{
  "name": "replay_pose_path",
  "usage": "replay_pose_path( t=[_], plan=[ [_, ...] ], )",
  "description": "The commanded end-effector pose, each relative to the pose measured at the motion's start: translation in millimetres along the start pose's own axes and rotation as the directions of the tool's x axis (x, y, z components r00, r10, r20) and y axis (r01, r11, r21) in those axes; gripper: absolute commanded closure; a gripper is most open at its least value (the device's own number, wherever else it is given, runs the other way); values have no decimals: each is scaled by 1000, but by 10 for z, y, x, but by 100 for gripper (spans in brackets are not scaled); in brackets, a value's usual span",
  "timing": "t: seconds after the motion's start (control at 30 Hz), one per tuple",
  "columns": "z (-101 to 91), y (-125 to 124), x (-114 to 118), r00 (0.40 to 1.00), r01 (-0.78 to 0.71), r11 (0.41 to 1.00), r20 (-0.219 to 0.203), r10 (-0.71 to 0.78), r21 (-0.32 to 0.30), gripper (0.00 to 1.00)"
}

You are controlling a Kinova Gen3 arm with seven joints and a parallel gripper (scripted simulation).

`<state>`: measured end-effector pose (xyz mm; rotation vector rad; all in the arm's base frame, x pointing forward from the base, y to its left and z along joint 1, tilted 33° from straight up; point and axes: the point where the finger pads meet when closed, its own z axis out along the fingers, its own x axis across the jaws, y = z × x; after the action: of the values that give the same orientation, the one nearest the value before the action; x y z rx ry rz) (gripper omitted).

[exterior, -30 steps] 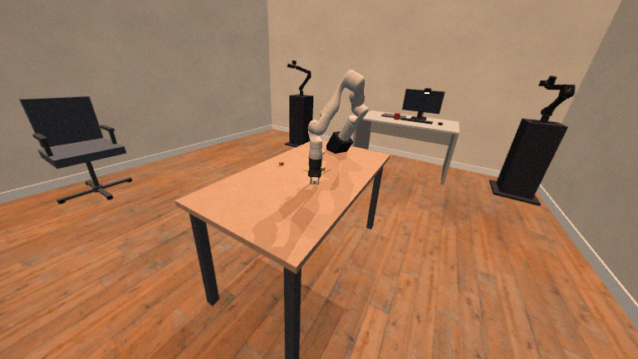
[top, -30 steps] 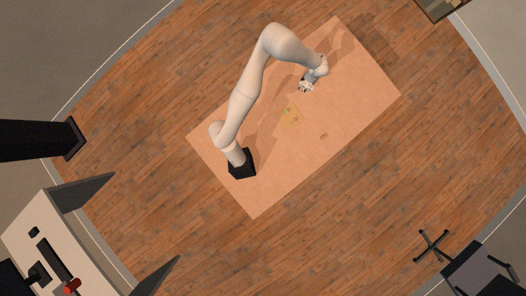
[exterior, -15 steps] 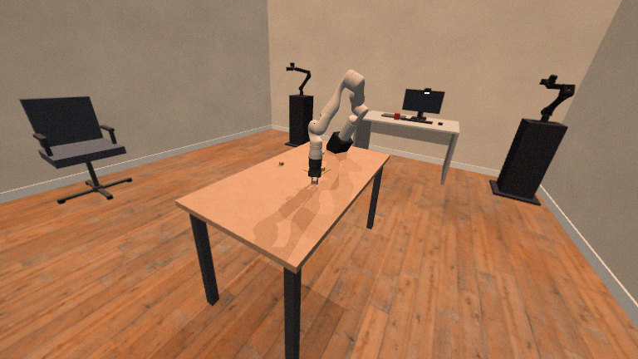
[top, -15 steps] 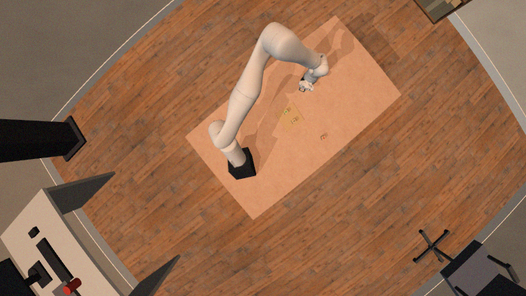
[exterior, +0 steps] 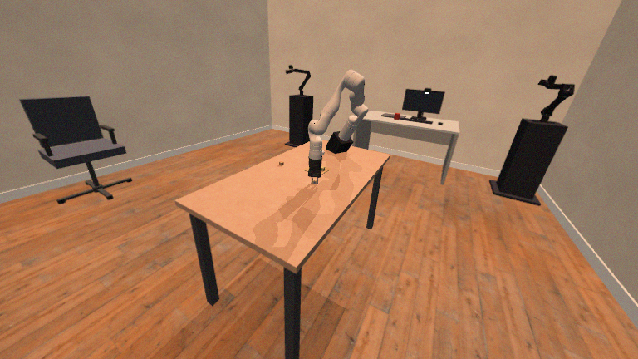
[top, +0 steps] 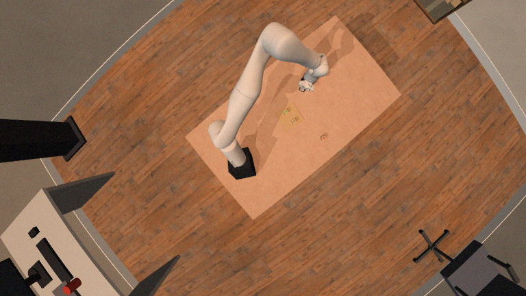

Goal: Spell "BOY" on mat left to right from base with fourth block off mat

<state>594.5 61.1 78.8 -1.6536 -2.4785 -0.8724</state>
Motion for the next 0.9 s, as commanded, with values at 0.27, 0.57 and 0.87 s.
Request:
replay_pose_path(
  t=[0.27,0.57,0.87],
  plan=[
    [-10,6,-5,1000,0,1000,1,0,-2,51],
    [-238,6,-5,1000,0,1000,1,0,-2,51],
    [-869,5,-4,1000,0,1000,1,0,-2,51]
  ],
)
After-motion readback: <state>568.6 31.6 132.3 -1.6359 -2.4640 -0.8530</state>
